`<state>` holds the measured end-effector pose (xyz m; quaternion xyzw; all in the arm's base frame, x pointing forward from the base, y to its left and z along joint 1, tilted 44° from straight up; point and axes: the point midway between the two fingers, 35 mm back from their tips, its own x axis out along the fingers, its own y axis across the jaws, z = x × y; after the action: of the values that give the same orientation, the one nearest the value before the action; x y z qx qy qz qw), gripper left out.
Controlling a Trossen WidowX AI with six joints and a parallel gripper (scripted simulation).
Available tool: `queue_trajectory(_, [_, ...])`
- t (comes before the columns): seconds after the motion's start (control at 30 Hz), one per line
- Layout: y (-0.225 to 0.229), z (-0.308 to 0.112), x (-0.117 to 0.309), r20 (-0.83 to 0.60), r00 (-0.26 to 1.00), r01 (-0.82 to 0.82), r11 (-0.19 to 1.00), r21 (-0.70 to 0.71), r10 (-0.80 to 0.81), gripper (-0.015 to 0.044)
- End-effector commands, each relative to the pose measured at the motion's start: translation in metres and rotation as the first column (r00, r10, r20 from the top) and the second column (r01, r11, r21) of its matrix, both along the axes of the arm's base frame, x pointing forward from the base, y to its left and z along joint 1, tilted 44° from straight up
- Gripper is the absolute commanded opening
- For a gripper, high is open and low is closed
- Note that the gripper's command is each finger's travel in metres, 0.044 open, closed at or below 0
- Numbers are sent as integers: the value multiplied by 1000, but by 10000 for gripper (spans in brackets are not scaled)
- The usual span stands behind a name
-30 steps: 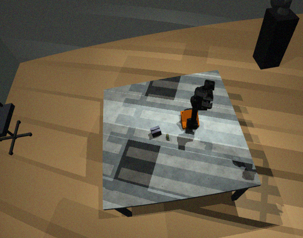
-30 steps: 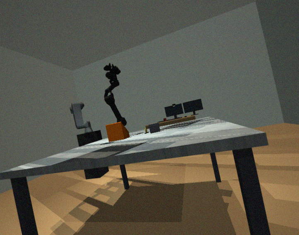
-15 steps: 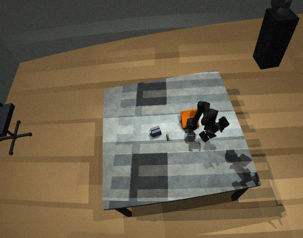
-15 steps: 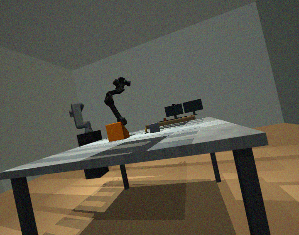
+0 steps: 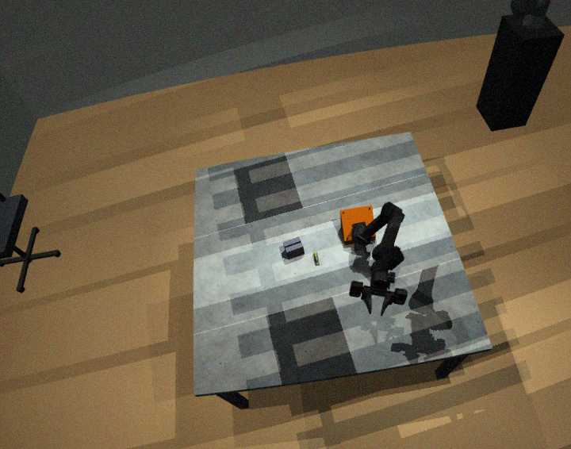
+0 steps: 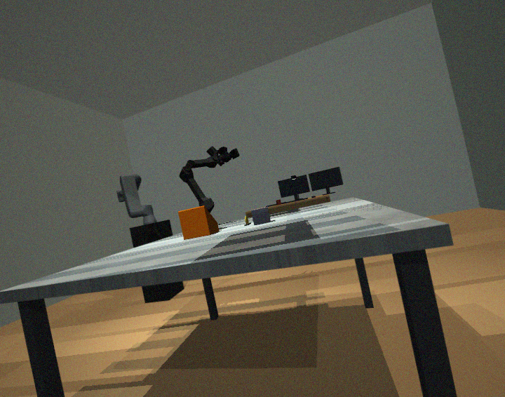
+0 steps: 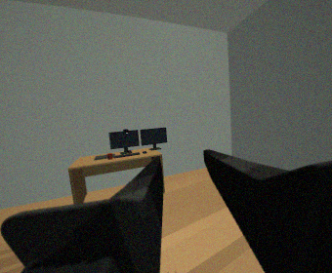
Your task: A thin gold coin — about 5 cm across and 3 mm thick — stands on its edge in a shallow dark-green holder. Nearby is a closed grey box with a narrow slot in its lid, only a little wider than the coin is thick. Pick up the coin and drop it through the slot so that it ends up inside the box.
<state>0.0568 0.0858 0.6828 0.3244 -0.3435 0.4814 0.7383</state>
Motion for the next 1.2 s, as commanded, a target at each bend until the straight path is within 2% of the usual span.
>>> queue_trajectory(0.0, [22,-16,26,-14,995,93,990,-106,-95,161])
queue_trajectory(0.1, [41,-36,54,-12,978,198,953,-227,-206,161])
queue_trajectory(0.23, [61,-73,102,14,930,339,842,-420,-367,161])
queue_trajectory(0.5, [65,-169,197,113,805,453,480,-752,-583,161])
queue_trajectory(0.6, [57,-207,225,152,768,433,331,-838,-622,161])
queue_trajectory(0.73, [49,-237,242,183,755,400,222,-889,-630,161])
queue_trajectory(0.93, [21,-328,276,242,791,238,-82,-968,-562,161])
queue_trajectory(1.17, [-26,-435,280,156,898,11,-333,-943,-412,161])
